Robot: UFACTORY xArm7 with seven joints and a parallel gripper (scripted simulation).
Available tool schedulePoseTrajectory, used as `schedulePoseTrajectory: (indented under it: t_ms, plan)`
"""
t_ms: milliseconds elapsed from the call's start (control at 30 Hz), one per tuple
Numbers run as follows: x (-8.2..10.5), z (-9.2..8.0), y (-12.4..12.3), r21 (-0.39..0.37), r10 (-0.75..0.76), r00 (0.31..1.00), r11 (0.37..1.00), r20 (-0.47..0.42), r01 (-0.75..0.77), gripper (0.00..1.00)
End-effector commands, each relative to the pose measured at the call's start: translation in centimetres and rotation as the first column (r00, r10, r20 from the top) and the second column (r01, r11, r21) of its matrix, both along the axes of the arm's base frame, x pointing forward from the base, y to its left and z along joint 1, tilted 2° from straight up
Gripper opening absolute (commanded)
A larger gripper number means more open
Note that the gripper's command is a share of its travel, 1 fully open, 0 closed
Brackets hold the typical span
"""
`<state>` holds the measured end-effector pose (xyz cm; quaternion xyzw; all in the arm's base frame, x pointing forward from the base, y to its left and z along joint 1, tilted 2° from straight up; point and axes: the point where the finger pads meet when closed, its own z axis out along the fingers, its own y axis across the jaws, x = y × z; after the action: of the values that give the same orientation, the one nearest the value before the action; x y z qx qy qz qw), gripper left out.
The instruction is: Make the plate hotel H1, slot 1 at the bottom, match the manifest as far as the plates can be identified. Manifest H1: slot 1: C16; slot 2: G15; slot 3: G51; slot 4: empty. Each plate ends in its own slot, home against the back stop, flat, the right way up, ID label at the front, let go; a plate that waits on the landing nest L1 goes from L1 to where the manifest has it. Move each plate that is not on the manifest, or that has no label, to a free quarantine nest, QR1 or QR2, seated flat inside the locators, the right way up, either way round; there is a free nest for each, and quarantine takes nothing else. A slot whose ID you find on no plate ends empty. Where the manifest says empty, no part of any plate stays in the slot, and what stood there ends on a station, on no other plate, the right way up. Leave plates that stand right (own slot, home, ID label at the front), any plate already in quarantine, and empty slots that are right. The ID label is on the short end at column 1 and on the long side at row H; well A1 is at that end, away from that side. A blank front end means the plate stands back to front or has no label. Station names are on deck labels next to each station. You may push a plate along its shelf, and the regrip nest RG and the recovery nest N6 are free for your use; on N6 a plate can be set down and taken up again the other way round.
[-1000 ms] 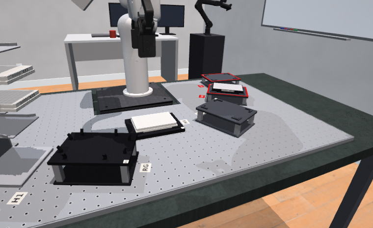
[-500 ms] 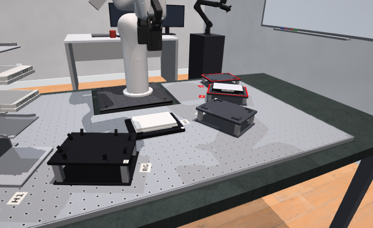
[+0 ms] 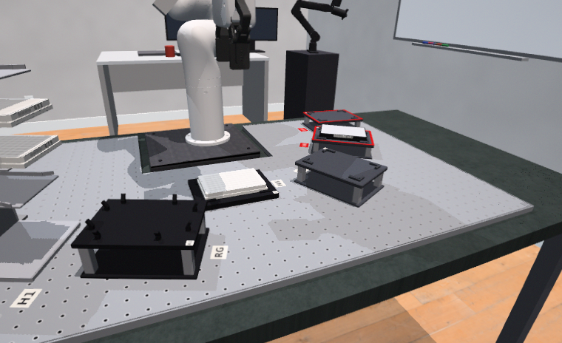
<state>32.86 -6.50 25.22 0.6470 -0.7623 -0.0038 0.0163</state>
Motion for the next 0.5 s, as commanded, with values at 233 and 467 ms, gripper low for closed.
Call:
schedulePoseTrajectory:
  t_ms: [233, 467]
  plan:
    - [-2.09, 0.28, 1.50, 0.000, -0.001, 1.000, 1.000, 0.007, 0.001, 1.00]
    - [-2.09, 0.28, 1.50, 0.000, -0.001, 1.000, 1.000, 0.007, 0.001, 1.00]
